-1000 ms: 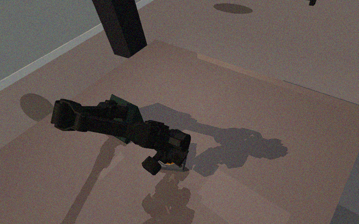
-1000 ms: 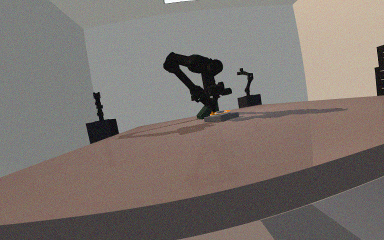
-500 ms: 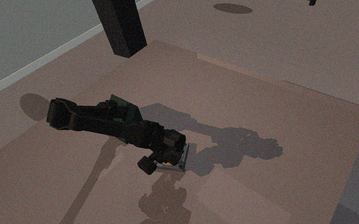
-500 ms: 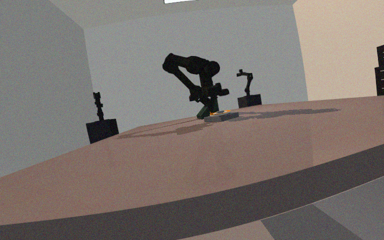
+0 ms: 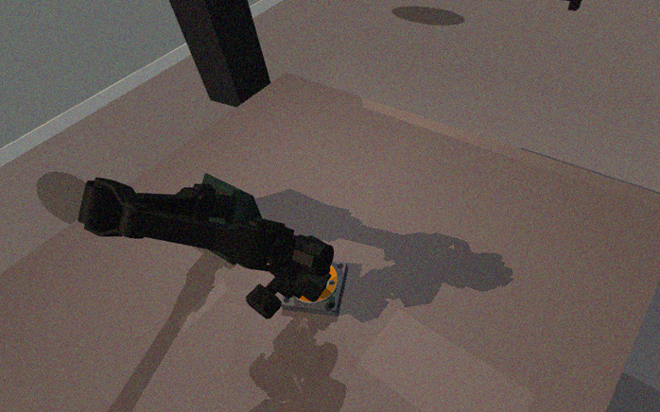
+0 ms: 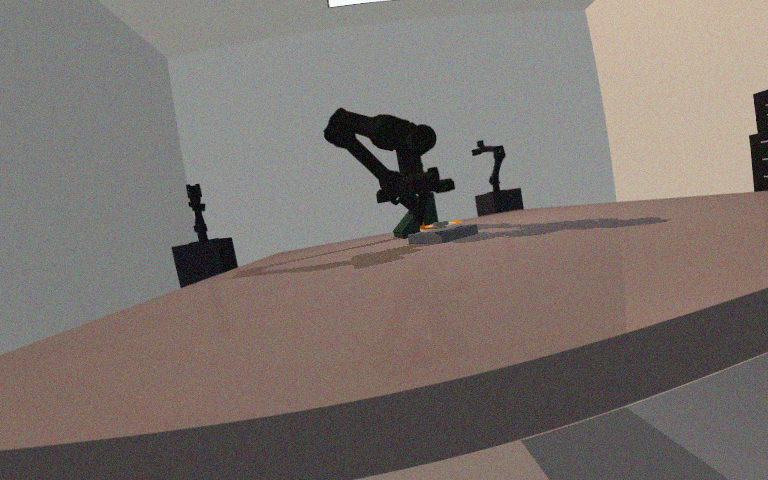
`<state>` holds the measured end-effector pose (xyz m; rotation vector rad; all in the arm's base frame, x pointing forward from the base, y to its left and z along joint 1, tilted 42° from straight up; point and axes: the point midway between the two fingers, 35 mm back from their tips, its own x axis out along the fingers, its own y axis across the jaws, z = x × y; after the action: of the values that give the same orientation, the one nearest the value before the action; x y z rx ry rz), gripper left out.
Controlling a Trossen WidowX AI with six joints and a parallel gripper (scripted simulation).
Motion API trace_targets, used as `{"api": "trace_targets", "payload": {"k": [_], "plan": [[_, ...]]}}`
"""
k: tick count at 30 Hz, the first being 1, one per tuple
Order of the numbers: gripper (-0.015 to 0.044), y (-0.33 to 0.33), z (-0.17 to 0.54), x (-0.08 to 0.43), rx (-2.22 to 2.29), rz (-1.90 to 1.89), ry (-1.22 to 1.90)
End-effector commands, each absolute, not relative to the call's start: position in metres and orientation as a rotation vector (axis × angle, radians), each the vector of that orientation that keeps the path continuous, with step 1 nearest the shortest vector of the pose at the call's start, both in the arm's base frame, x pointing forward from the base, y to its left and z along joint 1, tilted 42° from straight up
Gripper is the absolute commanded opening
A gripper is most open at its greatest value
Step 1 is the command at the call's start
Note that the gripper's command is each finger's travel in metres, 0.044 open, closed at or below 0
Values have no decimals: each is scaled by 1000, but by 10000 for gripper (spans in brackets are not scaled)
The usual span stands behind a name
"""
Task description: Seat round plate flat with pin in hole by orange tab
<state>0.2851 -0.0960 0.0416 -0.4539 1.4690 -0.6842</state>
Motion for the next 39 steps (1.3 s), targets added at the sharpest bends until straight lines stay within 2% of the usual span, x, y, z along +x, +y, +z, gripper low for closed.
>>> {"api": "trace_targets", "payload": {"k": [1,39], "plan": [[0,-95,40,277,-455,-682,1479],[0,-76,28,244,-455,-681,1481]]}}
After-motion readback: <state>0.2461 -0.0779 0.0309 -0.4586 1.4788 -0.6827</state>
